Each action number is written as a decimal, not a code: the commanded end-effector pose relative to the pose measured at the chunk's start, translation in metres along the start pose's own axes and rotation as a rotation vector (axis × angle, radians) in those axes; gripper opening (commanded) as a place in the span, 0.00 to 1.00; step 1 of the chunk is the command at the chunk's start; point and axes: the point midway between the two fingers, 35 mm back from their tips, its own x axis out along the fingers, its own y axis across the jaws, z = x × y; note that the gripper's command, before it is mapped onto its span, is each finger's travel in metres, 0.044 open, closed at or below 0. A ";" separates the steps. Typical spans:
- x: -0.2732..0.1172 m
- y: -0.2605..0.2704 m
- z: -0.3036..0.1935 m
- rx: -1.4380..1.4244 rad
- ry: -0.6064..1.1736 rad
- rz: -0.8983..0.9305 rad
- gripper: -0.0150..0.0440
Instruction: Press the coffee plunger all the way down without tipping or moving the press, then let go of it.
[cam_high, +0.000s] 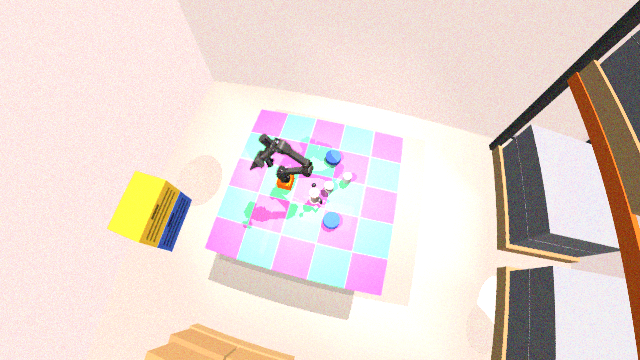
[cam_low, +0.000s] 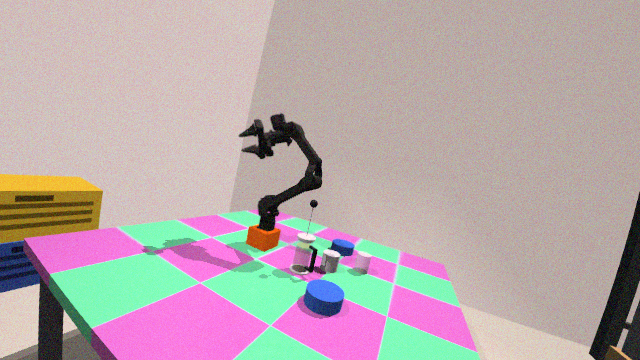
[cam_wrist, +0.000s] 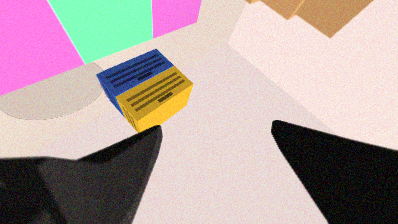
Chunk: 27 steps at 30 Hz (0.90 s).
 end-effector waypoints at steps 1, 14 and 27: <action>0.001 0.002 -0.001 0.009 0.002 0.008 0.98; -0.010 0.073 -0.052 0.500 0.332 0.281 1.00; -0.105 0.165 -0.063 1.199 1.101 0.538 1.00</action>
